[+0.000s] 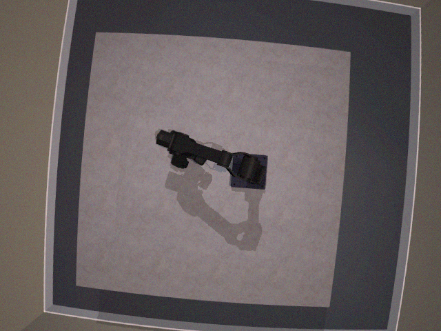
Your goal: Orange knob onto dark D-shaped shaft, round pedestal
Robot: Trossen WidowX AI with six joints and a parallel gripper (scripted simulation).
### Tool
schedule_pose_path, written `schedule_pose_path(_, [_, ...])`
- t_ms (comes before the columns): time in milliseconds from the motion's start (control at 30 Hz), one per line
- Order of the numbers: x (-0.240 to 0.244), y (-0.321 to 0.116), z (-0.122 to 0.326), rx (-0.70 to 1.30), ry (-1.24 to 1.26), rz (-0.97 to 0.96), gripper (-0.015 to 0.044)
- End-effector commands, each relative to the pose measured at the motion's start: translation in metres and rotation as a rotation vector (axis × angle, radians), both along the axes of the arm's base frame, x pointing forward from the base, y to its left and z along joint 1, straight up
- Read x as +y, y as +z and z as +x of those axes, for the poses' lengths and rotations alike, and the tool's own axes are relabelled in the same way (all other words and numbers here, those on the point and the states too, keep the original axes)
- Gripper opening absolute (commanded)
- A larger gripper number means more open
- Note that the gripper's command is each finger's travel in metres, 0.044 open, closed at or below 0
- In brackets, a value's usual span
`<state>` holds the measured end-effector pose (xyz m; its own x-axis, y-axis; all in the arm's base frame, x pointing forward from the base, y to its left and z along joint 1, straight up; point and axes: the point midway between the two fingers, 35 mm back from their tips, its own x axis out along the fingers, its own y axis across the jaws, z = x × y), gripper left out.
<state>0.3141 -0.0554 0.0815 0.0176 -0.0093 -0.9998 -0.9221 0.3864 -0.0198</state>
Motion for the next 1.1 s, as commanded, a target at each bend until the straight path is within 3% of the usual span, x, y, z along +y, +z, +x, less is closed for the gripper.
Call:
schedule_pose_path(0, [-0.0003,-0.0012,0.0002,-0.003,0.009,-0.001,0.0])
schedule_pose_path(1067, [0.0,0.0025,0.0006,-0.003,0.034,-0.002,0.0])
